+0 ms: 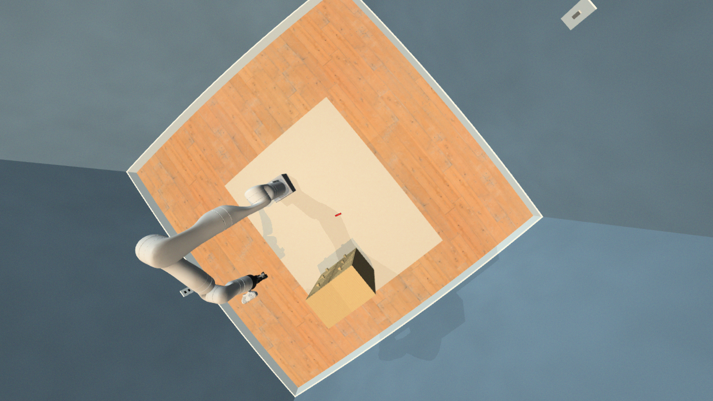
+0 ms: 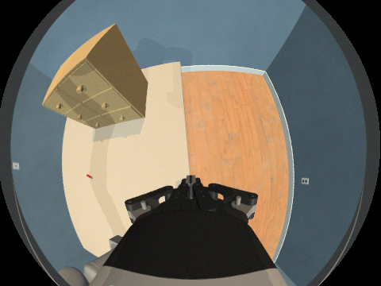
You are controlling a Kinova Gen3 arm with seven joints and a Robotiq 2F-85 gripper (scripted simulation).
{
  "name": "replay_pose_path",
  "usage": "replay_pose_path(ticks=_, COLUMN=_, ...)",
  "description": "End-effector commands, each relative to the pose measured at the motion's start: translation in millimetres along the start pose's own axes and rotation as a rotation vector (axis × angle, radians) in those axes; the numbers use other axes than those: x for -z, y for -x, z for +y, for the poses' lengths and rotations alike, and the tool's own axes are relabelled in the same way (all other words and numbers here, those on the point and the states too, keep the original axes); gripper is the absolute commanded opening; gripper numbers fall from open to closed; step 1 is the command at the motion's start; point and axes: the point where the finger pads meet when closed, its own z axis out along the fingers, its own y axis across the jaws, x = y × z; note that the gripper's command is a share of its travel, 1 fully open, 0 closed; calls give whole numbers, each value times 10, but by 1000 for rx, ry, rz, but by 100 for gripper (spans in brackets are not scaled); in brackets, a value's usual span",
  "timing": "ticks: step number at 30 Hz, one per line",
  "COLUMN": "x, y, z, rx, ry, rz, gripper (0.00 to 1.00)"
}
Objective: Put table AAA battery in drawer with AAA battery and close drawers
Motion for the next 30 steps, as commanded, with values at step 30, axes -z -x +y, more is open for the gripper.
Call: replay_pose_path(ticks=30, x=186, y=-78, z=-65, rx=34, ry=7, rz=-197, gripper=0)
